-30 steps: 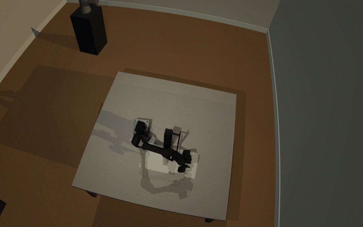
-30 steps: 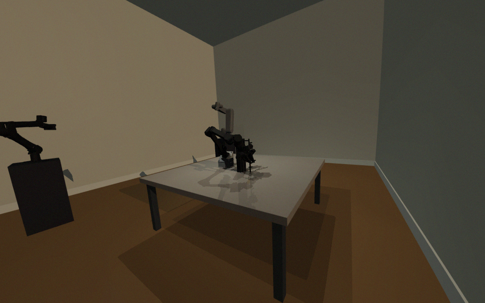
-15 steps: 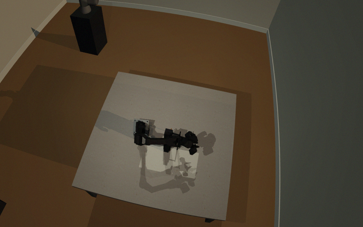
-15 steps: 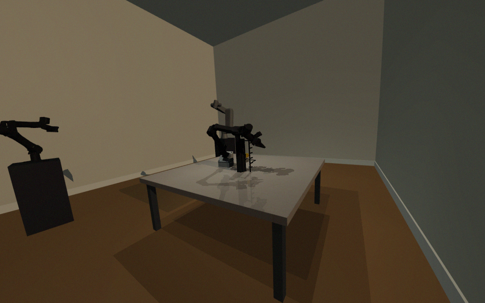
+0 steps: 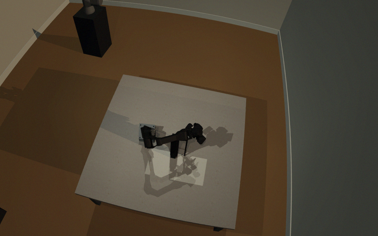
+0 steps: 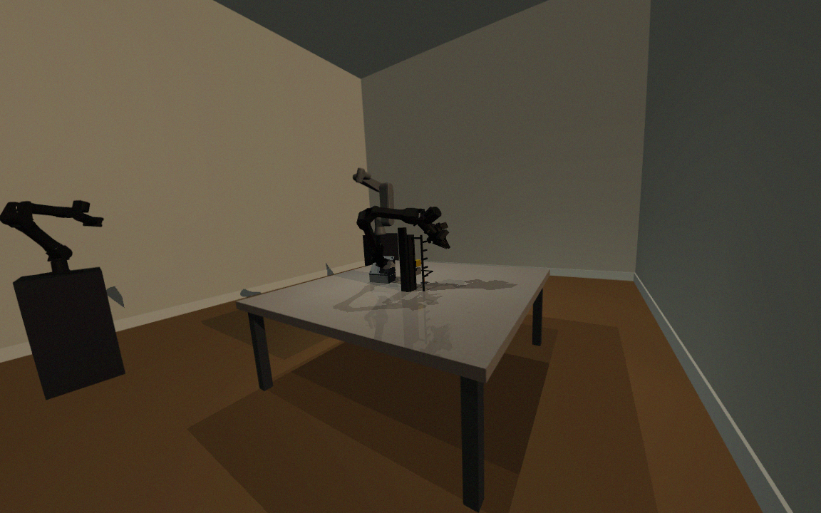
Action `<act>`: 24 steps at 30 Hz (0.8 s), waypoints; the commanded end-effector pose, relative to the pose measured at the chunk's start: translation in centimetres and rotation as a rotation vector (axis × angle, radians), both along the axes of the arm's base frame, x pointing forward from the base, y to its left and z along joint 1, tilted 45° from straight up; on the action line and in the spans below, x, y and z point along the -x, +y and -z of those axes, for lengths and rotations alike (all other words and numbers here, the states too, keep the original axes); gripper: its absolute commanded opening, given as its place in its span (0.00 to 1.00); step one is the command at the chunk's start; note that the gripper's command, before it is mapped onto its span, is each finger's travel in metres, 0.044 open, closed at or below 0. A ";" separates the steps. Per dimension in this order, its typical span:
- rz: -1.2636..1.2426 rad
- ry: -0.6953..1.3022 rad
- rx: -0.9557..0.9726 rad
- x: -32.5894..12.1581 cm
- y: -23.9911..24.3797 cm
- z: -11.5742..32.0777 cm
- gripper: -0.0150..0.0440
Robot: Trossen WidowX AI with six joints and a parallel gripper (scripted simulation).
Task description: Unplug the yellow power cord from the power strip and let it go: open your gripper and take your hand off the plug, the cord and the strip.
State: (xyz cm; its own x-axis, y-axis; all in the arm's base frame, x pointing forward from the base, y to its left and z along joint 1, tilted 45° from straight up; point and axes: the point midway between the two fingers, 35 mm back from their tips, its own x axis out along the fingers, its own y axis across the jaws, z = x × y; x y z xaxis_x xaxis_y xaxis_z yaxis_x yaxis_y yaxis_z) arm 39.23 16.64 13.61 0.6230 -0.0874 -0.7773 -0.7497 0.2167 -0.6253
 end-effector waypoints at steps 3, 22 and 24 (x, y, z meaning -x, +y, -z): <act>-0.034 0.279 0.303 6.7 -1.0 6.1 0.53; -0.100 0.557 0.773 14.5 -4.7 8.2 0.53; -0.100 0.557 0.773 14.4 -4.9 8.0 0.53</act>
State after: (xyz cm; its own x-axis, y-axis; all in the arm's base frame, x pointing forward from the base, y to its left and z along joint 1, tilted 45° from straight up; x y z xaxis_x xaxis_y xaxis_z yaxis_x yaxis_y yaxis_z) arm 24.75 12.05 5.37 0.2131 -0.6638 -0.7169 -0.9755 -0.1857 -0.1180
